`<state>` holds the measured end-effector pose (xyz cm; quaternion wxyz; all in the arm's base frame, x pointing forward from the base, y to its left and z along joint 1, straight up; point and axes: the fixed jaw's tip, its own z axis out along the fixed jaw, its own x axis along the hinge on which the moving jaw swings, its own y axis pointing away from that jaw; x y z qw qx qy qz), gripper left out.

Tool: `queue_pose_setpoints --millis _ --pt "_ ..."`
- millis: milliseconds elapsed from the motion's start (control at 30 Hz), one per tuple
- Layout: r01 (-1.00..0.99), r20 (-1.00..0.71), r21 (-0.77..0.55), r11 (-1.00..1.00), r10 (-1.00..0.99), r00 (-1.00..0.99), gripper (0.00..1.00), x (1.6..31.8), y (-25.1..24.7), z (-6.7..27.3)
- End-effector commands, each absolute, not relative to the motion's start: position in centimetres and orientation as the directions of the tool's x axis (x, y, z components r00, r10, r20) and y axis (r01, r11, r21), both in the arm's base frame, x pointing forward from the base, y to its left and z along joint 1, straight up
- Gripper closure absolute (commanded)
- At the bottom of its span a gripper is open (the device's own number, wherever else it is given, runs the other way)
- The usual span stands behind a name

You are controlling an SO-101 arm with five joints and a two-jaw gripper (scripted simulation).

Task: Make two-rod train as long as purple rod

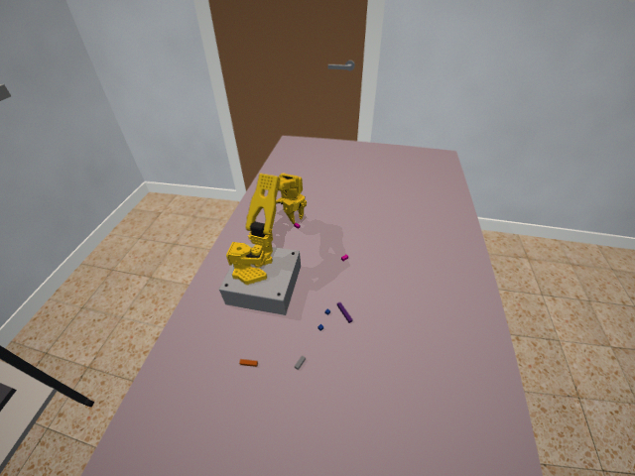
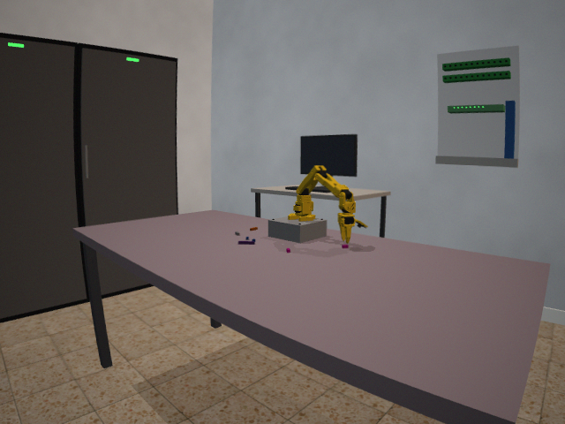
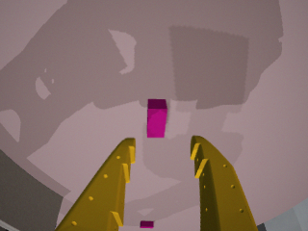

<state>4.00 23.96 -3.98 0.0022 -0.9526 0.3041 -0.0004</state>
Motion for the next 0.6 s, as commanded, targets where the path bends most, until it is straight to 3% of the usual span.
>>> queue_pose_setpoints --millis 0,567 --pt "-0.580 -0.003 -0.006 -0.815 -0.580 0.815 0.83 3.7 23.9 -3.4" --pt "-0.580 -0.003 -0.006 -0.815 -0.580 0.815 0.83 3.7 23.9 -1.0"
